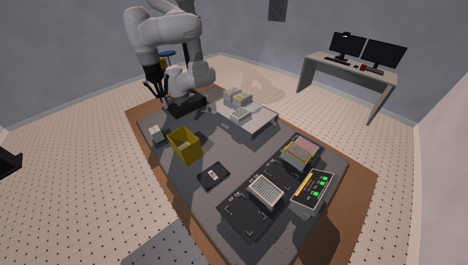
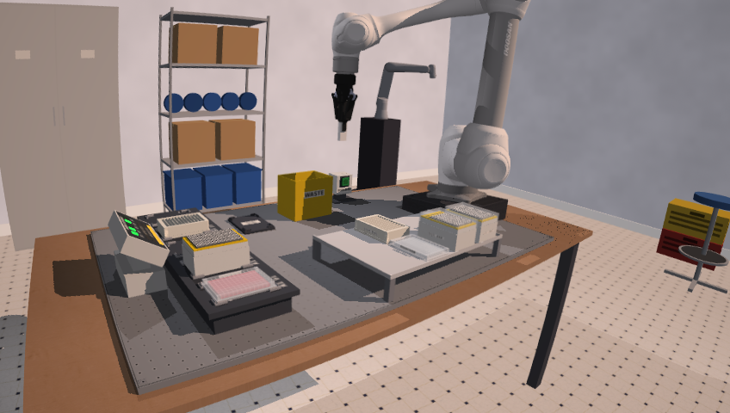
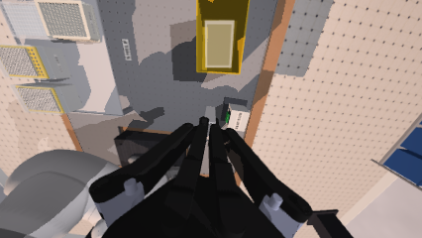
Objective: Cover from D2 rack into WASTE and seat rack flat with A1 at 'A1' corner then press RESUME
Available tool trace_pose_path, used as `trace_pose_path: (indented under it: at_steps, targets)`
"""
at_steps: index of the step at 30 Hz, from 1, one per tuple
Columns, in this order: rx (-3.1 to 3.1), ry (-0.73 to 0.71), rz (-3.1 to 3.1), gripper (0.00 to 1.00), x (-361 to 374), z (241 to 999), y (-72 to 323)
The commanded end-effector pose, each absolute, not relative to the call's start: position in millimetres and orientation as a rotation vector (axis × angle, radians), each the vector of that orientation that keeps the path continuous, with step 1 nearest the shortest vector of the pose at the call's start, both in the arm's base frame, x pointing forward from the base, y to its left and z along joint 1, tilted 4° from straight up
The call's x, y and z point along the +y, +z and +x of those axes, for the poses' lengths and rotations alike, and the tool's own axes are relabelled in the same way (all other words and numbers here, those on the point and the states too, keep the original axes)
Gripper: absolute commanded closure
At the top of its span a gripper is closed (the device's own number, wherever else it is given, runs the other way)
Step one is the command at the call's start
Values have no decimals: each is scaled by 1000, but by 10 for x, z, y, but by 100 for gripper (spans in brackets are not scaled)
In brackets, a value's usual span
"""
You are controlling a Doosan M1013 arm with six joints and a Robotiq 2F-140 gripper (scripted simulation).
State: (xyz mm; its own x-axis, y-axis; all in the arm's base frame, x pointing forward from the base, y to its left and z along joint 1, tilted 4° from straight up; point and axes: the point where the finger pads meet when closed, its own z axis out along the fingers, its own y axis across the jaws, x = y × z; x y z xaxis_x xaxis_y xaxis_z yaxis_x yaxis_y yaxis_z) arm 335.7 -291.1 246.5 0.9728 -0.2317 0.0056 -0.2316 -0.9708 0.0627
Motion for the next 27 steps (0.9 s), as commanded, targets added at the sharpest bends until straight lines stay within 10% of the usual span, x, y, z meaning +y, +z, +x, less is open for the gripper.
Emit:
trace_pose_path:
  at_steps: [1,27]
  targets:
    - [-386,7,3054,100,-2872,3154,2486]
    - [-386,7,3054,100,-2772,2672,2482]
